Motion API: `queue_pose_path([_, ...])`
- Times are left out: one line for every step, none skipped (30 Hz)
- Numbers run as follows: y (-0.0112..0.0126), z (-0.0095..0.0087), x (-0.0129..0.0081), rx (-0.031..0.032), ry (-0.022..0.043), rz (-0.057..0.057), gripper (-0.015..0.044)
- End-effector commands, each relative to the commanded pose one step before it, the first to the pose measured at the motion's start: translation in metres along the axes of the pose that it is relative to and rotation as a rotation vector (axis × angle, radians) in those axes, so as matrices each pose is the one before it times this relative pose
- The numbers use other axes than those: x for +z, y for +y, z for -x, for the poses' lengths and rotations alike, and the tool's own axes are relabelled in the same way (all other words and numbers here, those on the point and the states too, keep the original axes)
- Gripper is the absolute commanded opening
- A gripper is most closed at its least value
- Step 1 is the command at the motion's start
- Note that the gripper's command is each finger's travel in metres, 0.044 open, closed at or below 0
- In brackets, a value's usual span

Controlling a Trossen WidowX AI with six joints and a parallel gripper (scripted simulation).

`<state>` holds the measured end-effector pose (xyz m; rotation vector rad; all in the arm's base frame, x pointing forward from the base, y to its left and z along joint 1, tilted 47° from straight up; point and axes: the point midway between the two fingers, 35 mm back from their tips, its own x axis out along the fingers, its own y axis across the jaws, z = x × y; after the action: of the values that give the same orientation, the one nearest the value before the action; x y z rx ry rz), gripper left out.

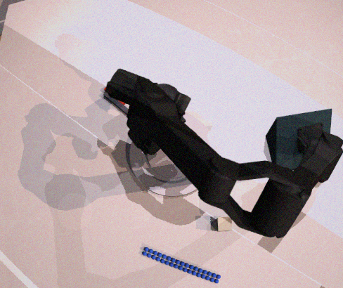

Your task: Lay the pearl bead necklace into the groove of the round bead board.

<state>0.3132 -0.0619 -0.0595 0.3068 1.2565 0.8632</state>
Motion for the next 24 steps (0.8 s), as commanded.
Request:
queue_pose_path([-0.00007,0.00031,0.00033,-0.00057,-0.00016,0.0014,0.0157])
queue_pose_path([0.0,0.0,0.0,0.0,0.0,0.0,0.0184])
queue_pose_path([0.0,0.0,0.0,0.0,0.0,0.0,0.021])
queue_pose_path([0.0,0.0,0.0,0.0,0.0,0.0,0.0236])
queue_pose_path([0.0,0.0,0.0,0.0,0.0,0.0,0.0262])
queue_pose_path([0.0,0.0,0.0,0.0,0.0,0.0,0.0289])
queue_pose_path([0.0,0.0,0.0,0.0,0.0,0.0,0.0315])
queue_pose_path([-0.00001,0.00048,0.00001,0.00004,-0.00004,-0.0001,0.0341])
queue_pose_path([-0.00004,0.00145,0.00002,0.00013,-0.00013,-0.0004,0.0367])
queue_pose_path([-0.00005,0.00242,0.00003,0.00023,-0.00023,-0.0006,0.0394])
queue_pose_path([-0.00004,0.00308,0.00002,0.00032,-0.0003,-0.0008,0.042])
queue_pose_path([-0.00001,0.00311,0.0,0.00035,-0.00031,-0.0008,0.044])
queue_pose_path([0.00002,0.00312,-0.00001,0.00038,-0.00033,-0.0008,0.044])
queue_pose_path([0.00005,0.00312,-0.00003,0.00041,-0.00034,-0.0008,0.044])
queue_pose_path([0.00008,0.00313,-0.00005,0.00044,-0.00035,-0.0008,0.044])
queue_pose_path([0.00011,0.00314,-0.00007,0.00047,-0.00037,-0.0008,0.044])
queue_pose_path([0.00014,0.00313,-0.00008,0.0005,-0.00038,-0.0007,0.044])
queue_pose_path([0.00013,0.00247,-0.00008,0.00041,-0.00031,-0.0006,0.044])
queue_pose_path([0.00009,0.00148,-0.00005,0.00026,-0.00019,-0.0003,0.044])
queue_pose_path([0.00048,-0.00885,-0.00037,0.00673,-0.00074,-0.0071,0.044])
queue_pose_path([-0.00002,0.00165,0.00001,-0.00118,0.00011,0.0012,0.044])
queue_pose_path([-0.00002,0.00275,0.0,-0.00196,0.0002,0.002,0.044])
queue_pose_path([0.0,0.00275,-0.00002,-0.00194,0.00021,0.002,0.044])
queue_pose_path([0.0,0.00165,-0.00002,-0.00116,0.00013,0.0012,0.044])
